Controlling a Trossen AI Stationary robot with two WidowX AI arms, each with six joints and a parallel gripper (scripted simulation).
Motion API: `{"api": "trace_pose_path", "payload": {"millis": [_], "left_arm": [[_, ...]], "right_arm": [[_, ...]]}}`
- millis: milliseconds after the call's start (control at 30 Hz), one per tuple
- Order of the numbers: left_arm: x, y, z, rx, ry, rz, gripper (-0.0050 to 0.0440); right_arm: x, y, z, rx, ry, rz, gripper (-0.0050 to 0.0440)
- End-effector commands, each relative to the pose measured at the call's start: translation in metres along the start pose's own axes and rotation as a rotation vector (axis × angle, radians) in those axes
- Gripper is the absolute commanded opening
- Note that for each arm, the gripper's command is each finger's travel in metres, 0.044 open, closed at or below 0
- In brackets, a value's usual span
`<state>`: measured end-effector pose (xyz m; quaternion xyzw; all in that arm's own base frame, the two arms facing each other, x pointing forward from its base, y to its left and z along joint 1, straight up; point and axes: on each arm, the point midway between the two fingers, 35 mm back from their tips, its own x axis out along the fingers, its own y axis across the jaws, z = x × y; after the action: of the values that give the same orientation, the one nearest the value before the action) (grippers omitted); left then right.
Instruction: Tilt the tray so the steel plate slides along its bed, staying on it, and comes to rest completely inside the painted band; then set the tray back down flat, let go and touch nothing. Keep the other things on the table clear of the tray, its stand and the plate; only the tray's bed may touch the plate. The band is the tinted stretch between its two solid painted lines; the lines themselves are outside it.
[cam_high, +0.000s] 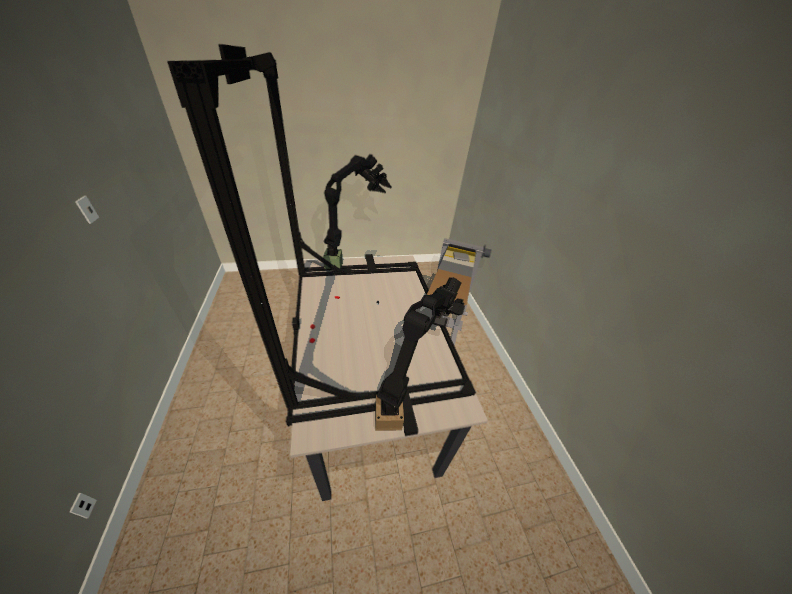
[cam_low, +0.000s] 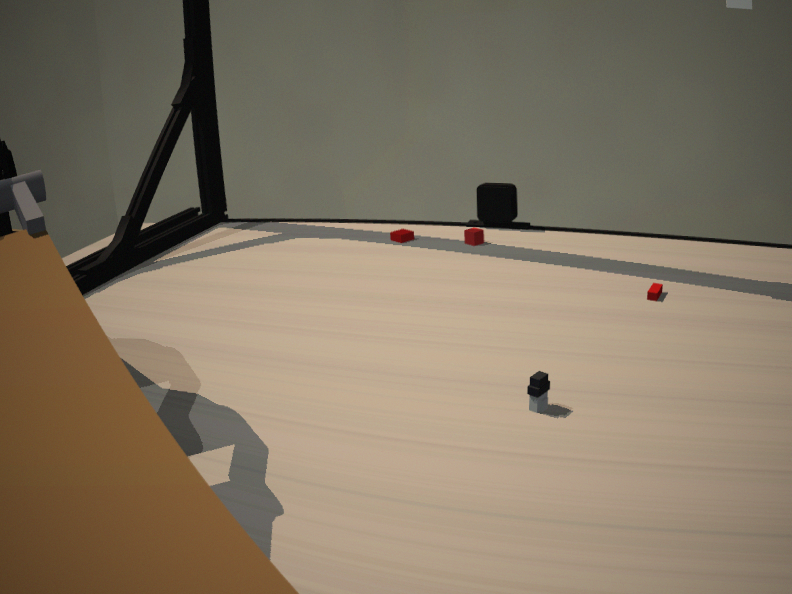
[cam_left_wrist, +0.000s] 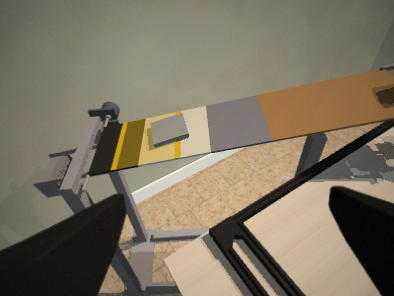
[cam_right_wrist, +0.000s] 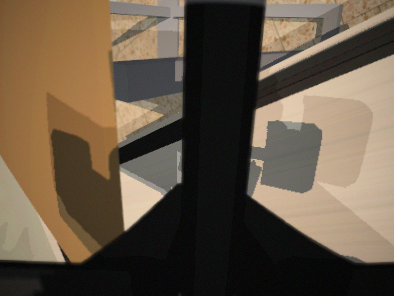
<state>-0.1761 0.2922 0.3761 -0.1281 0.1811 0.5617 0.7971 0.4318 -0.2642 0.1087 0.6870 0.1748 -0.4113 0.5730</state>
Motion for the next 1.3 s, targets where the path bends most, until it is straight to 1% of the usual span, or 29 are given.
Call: {"api": "trace_pose_path", "payload": {"millis": [0, 1267], "left_arm": [[0.000, 0.000, 0.000, 0.001, -0.001, 0.000, 0.0440], [0.000, 0.000, 0.000, 0.001, -0.001, 0.000, 0.0440]], "right_arm": [[-0.016, 0.024, 0.001, -0.001, -0.005, 0.065, 0.0000], [-0.033, 0.045, 0.001, -0.002, -0.005, 0.113, 0.0000]]}}
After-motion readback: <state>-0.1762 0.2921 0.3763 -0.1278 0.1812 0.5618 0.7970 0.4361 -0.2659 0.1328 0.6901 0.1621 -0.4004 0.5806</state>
